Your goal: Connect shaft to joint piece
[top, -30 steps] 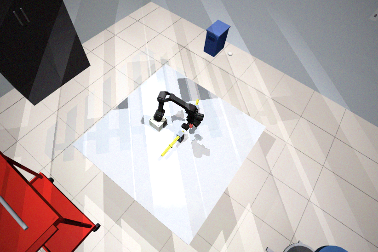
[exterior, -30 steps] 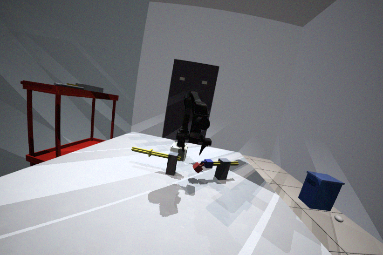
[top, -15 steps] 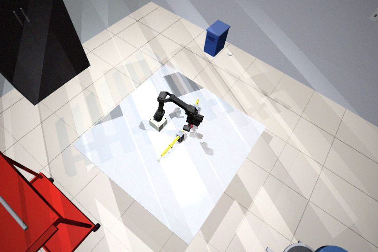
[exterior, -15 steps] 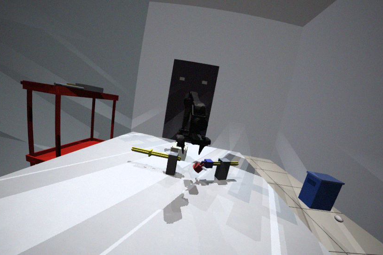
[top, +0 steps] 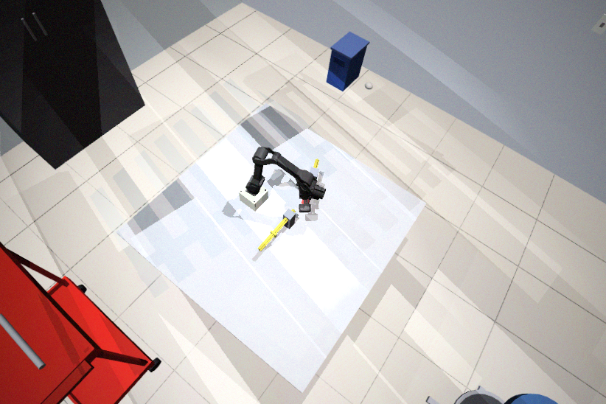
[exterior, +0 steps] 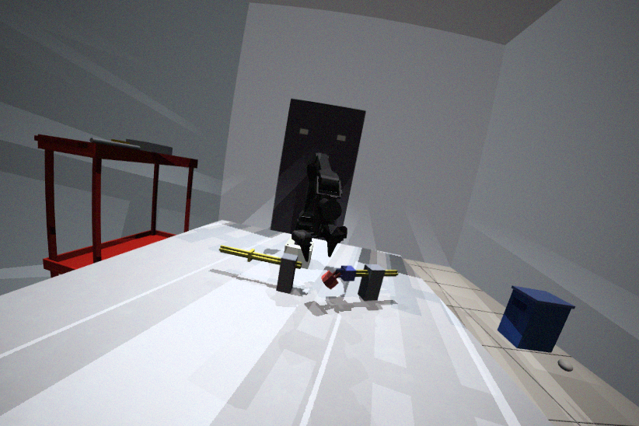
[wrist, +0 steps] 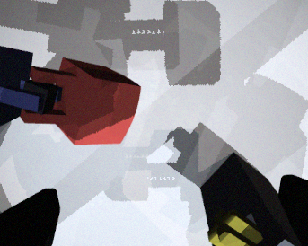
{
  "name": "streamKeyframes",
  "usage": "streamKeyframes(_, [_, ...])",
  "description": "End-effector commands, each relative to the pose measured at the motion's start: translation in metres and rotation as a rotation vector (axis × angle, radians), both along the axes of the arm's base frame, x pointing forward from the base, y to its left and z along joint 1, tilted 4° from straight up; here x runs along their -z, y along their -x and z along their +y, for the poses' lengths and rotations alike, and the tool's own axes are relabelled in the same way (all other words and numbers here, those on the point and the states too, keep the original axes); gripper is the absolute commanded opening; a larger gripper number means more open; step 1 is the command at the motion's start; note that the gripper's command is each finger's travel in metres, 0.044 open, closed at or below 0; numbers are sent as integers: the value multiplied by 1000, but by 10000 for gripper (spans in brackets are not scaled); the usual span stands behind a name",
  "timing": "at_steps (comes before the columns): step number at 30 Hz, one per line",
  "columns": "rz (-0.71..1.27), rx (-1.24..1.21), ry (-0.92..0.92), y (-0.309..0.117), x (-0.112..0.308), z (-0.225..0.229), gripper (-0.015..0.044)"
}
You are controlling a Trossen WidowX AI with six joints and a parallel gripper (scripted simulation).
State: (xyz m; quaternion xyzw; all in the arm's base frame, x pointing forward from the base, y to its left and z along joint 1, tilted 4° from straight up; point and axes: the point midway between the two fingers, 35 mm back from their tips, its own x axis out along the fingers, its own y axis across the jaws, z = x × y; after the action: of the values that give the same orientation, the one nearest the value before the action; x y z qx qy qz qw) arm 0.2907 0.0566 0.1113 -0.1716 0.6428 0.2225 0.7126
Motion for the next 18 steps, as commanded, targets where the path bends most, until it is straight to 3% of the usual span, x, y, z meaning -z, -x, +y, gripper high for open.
streamKeyframes(1, [-9, -121, -10, -1, 2, -1, 440])
streamKeyframes(18, [-67, -585, -40, -2, 7, -3, 440])
